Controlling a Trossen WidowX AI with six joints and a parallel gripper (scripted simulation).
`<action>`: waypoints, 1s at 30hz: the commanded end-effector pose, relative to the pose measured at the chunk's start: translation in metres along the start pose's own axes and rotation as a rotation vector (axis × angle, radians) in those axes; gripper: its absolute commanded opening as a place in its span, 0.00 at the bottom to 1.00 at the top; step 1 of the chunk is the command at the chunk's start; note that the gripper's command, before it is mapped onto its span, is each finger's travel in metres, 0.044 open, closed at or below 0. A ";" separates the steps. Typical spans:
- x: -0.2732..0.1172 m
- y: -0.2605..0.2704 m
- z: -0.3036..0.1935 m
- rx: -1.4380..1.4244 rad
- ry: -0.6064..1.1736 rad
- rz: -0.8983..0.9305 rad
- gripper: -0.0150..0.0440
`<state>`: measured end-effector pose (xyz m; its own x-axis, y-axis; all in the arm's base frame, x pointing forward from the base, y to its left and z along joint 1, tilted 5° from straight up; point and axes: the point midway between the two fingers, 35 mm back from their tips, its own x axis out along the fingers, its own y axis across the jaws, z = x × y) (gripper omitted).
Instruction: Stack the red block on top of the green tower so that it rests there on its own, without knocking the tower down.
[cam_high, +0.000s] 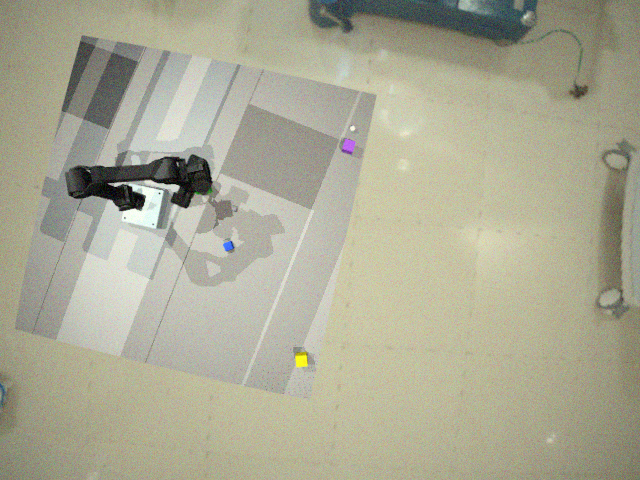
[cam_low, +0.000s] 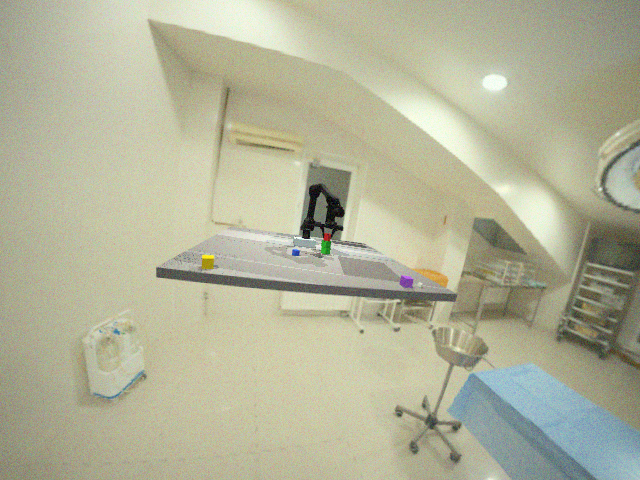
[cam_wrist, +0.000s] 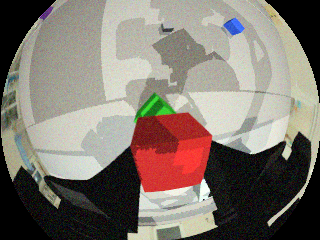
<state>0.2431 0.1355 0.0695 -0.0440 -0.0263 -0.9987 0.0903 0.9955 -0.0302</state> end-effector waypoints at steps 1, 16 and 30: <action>0.002 0.001 -0.001 0.003 0.006 0.003 0.25; 0.004 0.001 -0.001 0.003 0.006 0.003 0.25; -0.007 0.001 -0.001 0.003 0.006 0.003 0.25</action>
<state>0.2417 0.1348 0.0684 -0.0513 -0.0303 -0.9982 0.0902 0.9953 -0.0349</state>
